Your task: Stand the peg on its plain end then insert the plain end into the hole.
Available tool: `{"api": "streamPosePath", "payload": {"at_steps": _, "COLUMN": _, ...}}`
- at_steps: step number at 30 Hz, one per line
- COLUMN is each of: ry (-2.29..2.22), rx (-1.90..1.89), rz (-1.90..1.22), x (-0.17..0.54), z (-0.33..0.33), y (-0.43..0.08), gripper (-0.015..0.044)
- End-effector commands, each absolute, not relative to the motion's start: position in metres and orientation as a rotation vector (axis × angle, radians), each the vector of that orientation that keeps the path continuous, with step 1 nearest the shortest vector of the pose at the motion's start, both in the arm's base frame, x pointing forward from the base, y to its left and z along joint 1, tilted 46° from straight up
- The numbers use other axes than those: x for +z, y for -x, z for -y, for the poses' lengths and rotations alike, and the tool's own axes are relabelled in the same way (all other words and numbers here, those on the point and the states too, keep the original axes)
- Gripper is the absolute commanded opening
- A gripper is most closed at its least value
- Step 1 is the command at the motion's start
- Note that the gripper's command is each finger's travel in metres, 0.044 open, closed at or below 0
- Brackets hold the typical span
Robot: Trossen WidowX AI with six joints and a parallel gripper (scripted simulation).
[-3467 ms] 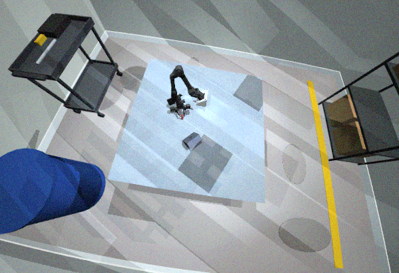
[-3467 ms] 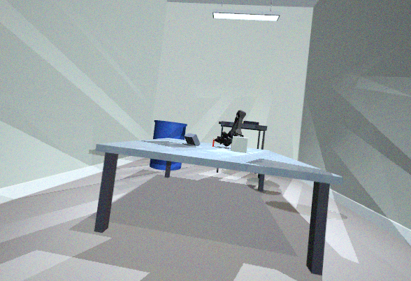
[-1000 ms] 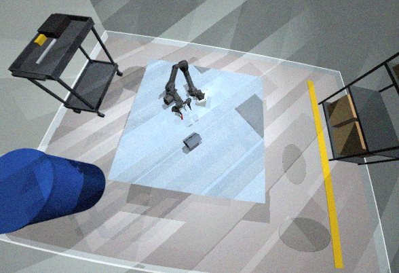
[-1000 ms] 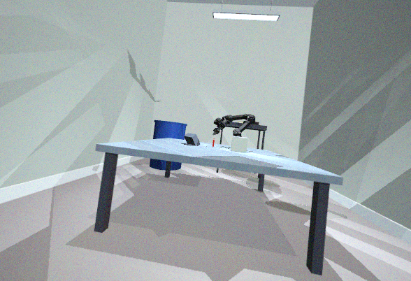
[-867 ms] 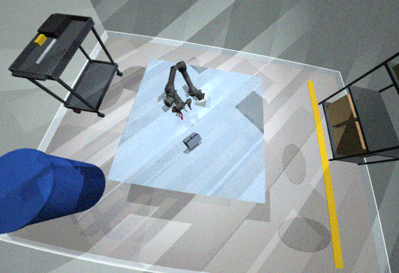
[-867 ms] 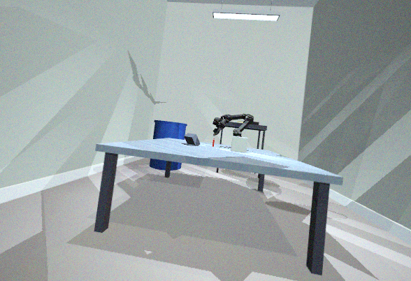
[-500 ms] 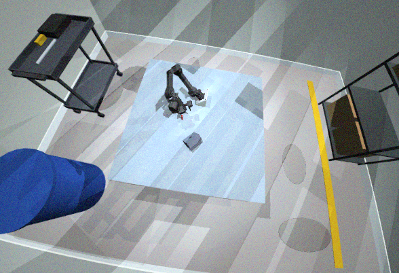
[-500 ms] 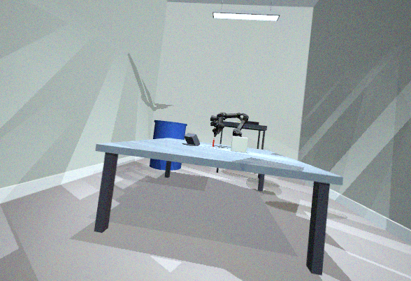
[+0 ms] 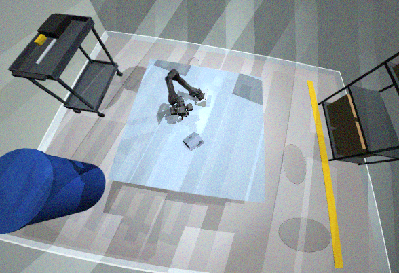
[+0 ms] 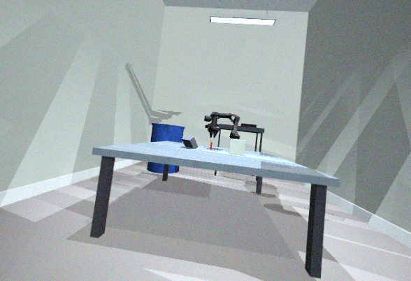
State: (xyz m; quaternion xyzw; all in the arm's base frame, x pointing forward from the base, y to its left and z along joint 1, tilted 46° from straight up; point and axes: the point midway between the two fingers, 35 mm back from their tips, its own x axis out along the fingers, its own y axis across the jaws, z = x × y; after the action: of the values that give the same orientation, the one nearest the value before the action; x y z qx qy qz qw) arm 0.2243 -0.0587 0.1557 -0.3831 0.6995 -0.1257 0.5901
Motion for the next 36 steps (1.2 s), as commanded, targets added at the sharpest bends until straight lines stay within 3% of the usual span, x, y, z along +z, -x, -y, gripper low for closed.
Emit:
{"api": "streamPosePath", "payload": {"at_steps": 1, "ry": 0.932, "rx": -0.327, "rz": -1.632, "x": 0.1581, "z": 0.0591, "y": -0.2278, "gripper": 0.044}}
{"api": "streamPosePath", "payload": {"at_steps": 36, "ry": 0.394, "rx": -0.832, "rz": -1.364, "x": 0.1551, "z": 0.0622, "y": -0.2278, "gripper": 0.044}}
